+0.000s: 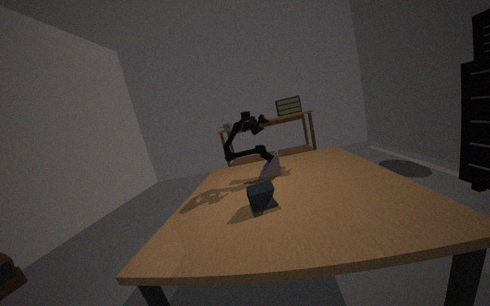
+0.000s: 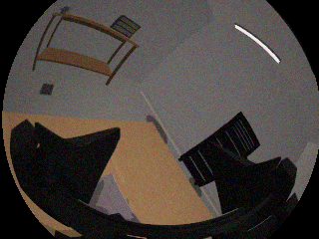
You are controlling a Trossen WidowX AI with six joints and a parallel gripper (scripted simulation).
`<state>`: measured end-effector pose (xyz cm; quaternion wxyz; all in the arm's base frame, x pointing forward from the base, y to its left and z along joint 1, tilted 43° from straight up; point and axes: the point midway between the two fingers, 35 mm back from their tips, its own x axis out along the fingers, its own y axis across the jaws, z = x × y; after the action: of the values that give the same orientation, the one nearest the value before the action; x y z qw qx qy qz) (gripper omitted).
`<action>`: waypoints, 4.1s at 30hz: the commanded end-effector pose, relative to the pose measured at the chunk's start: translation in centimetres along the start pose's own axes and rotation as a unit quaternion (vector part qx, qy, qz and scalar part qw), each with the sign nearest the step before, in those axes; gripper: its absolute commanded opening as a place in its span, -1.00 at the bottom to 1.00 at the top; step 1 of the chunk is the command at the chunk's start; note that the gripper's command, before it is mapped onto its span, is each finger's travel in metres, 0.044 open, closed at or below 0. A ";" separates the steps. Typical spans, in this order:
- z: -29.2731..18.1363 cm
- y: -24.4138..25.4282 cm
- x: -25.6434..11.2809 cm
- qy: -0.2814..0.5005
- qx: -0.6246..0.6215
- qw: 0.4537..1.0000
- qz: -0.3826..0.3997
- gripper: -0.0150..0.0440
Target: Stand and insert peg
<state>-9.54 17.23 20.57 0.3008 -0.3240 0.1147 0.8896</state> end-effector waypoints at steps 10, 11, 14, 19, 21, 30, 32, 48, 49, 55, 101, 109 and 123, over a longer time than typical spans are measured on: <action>-4.4 -8.1 -1.3 0.099 0.148 0.973 -0.145 1.00; -4.8 -8.6 -1.5 0.107 0.159 0.969 -0.155 1.00; -6.2 -9.9 -2.0 0.127 0.195 0.956 -0.179 1.00; -8.6 -11.9 -3.1 0.159 0.252 0.929 -0.219 1.00; -9.6 -12.6 -3.7 0.171 0.274 0.917 -0.234 1.00; -14.5 -15.4 -6.9 0.233 0.372 0.845 -0.306 1.00; -15.7 -15.8 -7.7 0.245 0.394 0.826 -0.321 1.00; -25.2 -15.9 -14.9 0.334 0.552 0.645 -0.410 1.00; -25.8 -15.7 -15.3 0.338 0.561 0.632 -0.414 1.00; -29.2 -14.2 -18.0 0.372 0.609 0.553 -0.430 1.00; -41.8 -1.2 -26.1 0.496 0.732 0.228 -0.407 1.00; -42.9 -0.6 -25.9 0.496 0.732 0.228 -0.408 1.00; -44.7 0.8 -25.5 0.497 0.732 0.228 -0.407 1.00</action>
<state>28.47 -12.53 3.41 0.6153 -0.3389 0.6921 -0.1663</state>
